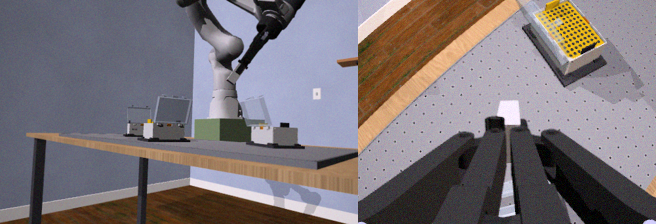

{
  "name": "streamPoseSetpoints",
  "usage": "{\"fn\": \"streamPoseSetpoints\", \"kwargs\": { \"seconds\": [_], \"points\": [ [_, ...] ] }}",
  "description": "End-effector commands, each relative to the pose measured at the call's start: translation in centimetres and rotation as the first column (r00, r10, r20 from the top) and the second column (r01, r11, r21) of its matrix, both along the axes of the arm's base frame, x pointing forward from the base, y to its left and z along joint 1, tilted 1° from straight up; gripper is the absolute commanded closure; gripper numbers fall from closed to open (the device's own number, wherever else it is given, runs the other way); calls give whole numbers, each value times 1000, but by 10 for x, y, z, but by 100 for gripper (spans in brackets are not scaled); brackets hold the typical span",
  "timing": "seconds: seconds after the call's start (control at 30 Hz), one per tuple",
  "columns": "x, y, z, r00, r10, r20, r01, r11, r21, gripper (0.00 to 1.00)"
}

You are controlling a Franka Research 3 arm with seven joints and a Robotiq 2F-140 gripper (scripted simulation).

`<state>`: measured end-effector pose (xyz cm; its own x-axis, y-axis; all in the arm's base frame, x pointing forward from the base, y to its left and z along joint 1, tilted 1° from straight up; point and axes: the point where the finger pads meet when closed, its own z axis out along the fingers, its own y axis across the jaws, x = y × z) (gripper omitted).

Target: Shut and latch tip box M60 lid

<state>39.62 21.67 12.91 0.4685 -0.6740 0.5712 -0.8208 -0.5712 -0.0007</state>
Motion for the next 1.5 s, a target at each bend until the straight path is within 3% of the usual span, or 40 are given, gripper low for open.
{"fn": "streamPoseSetpoints", "kwargs": {
  "seconds": [0.0, 0.07, 0.13, 0.53, 1.47],
  "points": [
    [3, 13, 1, 983, 152, -104, -143, 986, 92, 100],
    [3, 13, 1, 976, 168, -138, -148, 978, 146, 100],
    [3, 13, 1, 976, 168, -138, -148, 978, 146, 100],
    [3, 13, 1, 902, 295, -315, -128, 880, 457, 100],
    [4, 13, -13, 902, 295, -315, -128, 880, 457, 100]
  ]
}}
